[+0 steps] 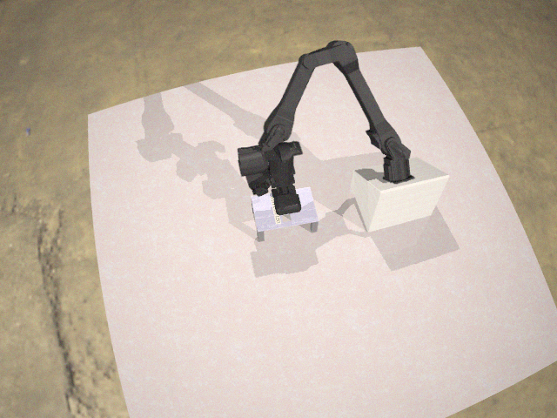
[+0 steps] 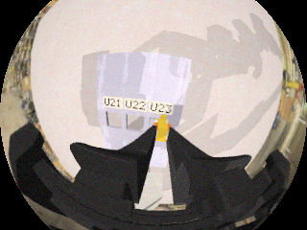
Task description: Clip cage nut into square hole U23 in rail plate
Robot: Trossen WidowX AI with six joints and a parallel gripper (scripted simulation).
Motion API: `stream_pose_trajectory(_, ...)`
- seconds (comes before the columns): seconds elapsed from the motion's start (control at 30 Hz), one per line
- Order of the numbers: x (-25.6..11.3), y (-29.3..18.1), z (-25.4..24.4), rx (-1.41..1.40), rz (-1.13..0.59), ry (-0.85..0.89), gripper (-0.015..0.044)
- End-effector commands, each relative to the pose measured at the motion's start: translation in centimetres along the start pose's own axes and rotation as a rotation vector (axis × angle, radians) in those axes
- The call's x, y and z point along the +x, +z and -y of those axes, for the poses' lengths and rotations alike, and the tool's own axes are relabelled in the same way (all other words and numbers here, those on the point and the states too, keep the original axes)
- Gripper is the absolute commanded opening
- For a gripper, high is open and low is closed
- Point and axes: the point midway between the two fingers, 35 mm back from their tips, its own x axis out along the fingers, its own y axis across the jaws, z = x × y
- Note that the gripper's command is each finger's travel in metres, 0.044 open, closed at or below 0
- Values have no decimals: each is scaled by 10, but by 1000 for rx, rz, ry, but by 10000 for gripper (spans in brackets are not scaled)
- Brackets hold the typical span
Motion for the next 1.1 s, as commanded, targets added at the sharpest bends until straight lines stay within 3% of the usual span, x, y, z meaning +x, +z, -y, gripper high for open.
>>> stream_pose_trajectory(0.0, 0, 0, -1, 1, 0, -7, 37)
stream_pose_trajectory(0.87, 1, 0, -5, 1, 0, -7, 37)
stream_pose_trajectory(1.07, 1, 0, -5, -3, 0, -5, 194)
